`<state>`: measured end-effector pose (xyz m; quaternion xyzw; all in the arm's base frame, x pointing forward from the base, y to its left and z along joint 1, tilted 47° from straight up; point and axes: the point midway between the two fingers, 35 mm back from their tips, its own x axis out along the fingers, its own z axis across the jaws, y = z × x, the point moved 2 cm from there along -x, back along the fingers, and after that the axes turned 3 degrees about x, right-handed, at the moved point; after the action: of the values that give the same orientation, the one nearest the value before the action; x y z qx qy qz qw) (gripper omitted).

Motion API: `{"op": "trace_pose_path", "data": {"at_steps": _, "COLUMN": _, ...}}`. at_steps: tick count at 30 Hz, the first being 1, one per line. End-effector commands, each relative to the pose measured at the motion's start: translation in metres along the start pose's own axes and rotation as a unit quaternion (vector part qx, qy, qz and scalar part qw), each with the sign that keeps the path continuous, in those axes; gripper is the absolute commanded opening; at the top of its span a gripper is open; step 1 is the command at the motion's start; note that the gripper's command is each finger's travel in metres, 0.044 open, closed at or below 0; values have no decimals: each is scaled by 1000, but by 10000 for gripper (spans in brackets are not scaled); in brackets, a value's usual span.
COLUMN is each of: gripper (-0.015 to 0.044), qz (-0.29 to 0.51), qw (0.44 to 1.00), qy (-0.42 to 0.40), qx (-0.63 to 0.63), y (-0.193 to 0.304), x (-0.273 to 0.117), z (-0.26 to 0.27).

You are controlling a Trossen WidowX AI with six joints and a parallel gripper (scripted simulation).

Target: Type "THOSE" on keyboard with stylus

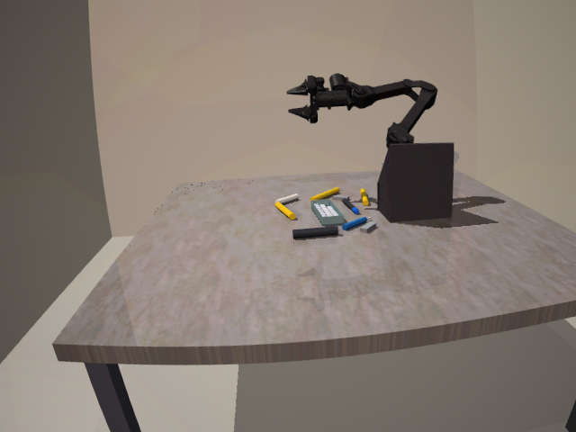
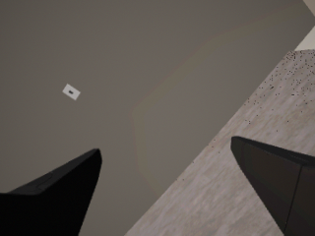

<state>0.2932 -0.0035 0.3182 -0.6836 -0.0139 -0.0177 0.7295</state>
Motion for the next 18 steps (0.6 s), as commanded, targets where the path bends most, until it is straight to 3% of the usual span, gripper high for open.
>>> {"op": "trace_pose_path", "data": {"at_steps": 1, "gripper": 414, "qz": 2, "qw": 1000, "qy": 1, "qx": 0, "y": 1, "x": 1, "z": 0}}
{"op": "trace_pose_path", "data": {"at_steps": 4, "gripper": 335, "qz": 40, "qw": 999, "qy": 13, "qx": 0, "y": 19, "x": 10, "z": -2}}
{"op": "trace_pose_path", "data": {"at_steps": 9, "gripper": 204, "qz": 175, "qw": 983, "qy": 56, "qx": -11, "y": 86, "x": 34, "z": -6}}
{"op": "trace_pose_path", "data": {"at_steps": 16, "gripper": 20, "qz": 373, "qw": 918, "qy": 128, "qx": -47, "y": 194, "x": 42, "z": -8}}
{"op": "trace_pose_path", "data": {"at_steps": 18, "gripper": 0, "qz": 423, "qw": 892, "qy": 149, "qx": -65, "y": 224, "x": 37, "z": -8}}
